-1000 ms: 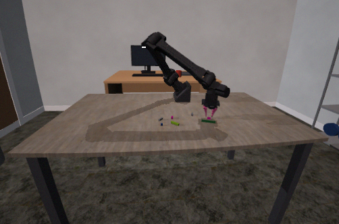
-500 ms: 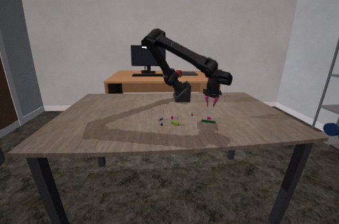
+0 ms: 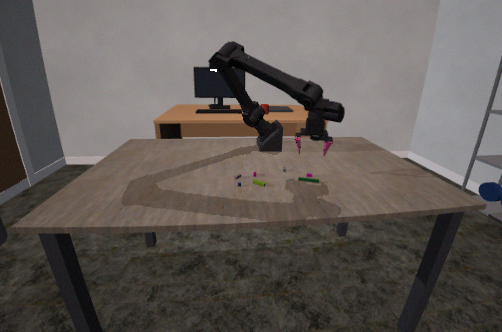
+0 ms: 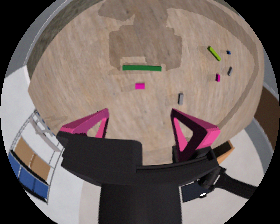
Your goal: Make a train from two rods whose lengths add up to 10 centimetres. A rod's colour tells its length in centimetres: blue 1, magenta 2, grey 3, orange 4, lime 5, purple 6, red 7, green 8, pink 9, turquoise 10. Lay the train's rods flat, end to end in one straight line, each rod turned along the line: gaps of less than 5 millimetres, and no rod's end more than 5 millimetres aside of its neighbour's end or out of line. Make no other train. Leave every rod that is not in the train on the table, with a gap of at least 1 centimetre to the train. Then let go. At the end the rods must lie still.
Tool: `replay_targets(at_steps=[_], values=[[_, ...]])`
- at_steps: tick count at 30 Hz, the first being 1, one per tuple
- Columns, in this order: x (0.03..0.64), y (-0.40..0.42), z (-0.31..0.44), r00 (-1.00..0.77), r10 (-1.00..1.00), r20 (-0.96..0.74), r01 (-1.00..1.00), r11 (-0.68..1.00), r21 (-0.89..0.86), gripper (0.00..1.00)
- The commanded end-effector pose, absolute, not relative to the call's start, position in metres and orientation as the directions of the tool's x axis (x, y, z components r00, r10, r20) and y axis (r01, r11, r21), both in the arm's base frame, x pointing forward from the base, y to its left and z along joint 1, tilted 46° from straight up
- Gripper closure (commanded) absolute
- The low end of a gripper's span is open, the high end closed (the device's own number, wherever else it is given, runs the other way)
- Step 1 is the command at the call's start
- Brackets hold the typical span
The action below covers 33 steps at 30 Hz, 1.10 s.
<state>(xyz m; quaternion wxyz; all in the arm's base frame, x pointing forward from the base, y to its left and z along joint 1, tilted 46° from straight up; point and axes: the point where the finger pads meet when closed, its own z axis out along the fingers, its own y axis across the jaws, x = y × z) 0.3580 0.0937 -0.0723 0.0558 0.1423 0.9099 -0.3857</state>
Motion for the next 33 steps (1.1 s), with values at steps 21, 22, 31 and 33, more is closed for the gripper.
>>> replay_targets(at_steps=[21,22,31,33], values=[[0.380,0.100,-0.065,-0.971,0.166,-0.175,0.241,0.689,-0.684,0.00],[0.382,0.099,-0.067,-0.979,0.141,-0.151,0.206,0.694,-0.690,0.00],[0.393,0.096,-0.070,-0.998,-0.053,0.027,-0.057,0.711,-0.701,0.00],[0.395,0.094,-0.070,-0.992,-0.103,0.077,-0.128,0.705,-0.697,0.00]])
